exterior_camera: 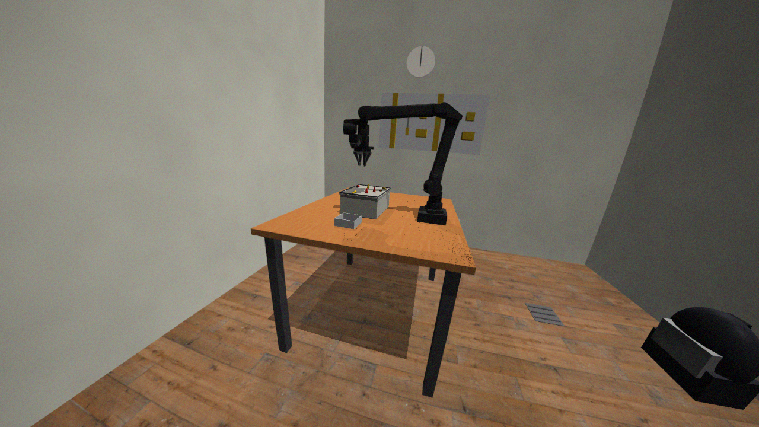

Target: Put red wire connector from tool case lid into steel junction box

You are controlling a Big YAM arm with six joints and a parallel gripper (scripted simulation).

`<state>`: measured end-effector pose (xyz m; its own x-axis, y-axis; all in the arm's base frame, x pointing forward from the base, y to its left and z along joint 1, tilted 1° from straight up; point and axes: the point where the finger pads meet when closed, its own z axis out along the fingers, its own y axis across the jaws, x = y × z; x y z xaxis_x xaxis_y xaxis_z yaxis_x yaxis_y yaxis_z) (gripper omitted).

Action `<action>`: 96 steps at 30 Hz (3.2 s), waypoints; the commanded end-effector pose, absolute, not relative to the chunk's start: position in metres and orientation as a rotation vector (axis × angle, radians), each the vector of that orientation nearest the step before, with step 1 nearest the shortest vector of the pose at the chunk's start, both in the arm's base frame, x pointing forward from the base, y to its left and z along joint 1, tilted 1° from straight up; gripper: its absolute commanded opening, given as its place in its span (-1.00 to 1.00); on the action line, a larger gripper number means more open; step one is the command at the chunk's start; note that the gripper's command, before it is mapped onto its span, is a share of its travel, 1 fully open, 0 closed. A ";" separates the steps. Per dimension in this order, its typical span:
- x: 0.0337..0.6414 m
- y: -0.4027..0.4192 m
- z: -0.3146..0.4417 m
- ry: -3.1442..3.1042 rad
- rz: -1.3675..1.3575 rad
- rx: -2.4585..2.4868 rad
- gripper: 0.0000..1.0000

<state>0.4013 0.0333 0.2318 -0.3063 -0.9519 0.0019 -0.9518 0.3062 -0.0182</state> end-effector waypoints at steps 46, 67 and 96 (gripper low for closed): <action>0.380 0.001 0.105 2.743 -0.030 -1.489 -0.43; 0.379 0.001 0.102 2.751 -0.023 -1.494 -0.43; 0.380 0.001 0.080 2.747 -0.027 -1.491 -0.43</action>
